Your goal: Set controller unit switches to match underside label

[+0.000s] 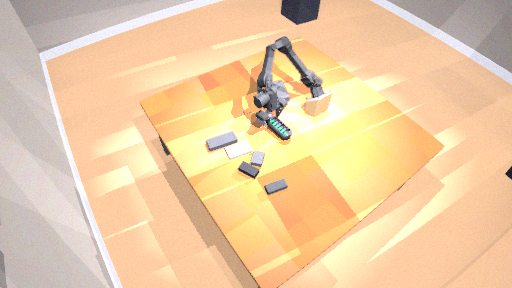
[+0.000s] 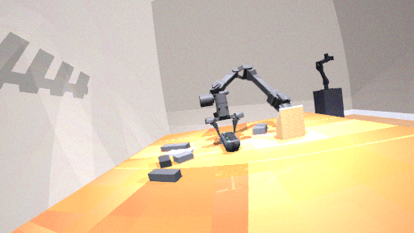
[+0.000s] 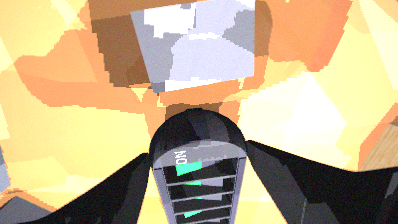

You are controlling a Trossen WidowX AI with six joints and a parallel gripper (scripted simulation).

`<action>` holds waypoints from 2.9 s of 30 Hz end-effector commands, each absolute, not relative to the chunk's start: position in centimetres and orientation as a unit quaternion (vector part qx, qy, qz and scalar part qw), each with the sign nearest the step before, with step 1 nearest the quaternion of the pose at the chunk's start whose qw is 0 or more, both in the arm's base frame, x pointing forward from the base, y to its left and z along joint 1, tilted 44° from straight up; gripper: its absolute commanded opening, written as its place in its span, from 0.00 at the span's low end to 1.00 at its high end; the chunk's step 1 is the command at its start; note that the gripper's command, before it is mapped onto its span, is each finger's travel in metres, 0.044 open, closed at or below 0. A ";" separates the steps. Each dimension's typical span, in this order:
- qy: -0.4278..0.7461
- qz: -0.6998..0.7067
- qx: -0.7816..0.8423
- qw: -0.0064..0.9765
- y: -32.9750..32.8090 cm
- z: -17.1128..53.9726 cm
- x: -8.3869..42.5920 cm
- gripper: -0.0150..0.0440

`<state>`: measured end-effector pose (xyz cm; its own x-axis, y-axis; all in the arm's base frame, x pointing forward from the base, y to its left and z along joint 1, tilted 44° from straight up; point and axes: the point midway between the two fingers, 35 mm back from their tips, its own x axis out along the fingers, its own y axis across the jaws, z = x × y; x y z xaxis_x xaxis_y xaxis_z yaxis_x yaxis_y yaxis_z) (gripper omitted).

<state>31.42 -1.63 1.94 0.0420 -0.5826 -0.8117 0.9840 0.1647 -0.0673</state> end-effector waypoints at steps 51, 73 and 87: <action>0.332 -0.599 0.240 0.688 3.0 2.5 30.7 0.82; 0.318 -0.604 0.227 0.695 4.9 2.4 30.4 0.82; 0.309 -0.606 0.219 0.699 5.8 2.2 30.2 0.82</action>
